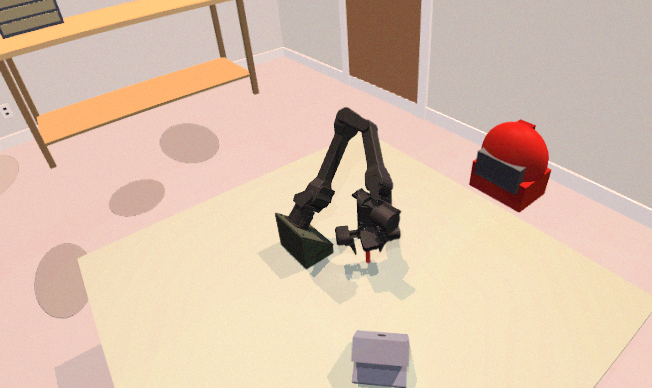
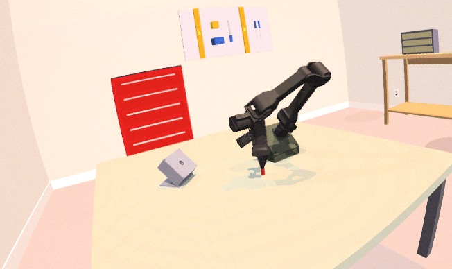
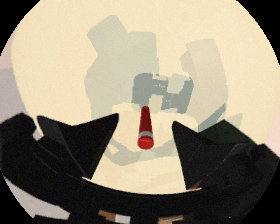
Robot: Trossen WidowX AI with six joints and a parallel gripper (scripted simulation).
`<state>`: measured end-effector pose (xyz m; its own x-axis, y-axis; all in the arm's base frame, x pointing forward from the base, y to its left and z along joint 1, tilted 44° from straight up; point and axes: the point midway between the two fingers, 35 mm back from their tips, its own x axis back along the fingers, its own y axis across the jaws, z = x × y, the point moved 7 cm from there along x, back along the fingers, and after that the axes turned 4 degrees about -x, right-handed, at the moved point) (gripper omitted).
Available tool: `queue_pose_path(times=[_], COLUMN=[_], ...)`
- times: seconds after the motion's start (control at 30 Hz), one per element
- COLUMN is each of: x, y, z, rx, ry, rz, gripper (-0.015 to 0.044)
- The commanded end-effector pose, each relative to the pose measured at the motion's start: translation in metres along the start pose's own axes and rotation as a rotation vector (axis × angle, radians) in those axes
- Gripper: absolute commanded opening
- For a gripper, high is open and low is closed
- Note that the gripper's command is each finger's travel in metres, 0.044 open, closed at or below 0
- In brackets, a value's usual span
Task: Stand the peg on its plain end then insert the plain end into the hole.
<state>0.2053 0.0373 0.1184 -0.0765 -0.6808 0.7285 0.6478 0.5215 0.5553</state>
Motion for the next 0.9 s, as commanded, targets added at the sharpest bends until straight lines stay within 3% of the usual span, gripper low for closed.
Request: queue_pose_path(times=[0.0,0.27,0.5,0.87], x=[0.000,0.000,0.000,0.029], y=[0.000,0.000,0.000,0.000], z=[0.000,0.000,0.000,-0.004], rx=[0.002,0.002,0.002,0.000], ry=[0.000,0.000,0.000,-0.004], rz=[-0.001,-0.001,-0.001,0.006], gripper=[0.0256,0.0046,0.0000,0.0000])
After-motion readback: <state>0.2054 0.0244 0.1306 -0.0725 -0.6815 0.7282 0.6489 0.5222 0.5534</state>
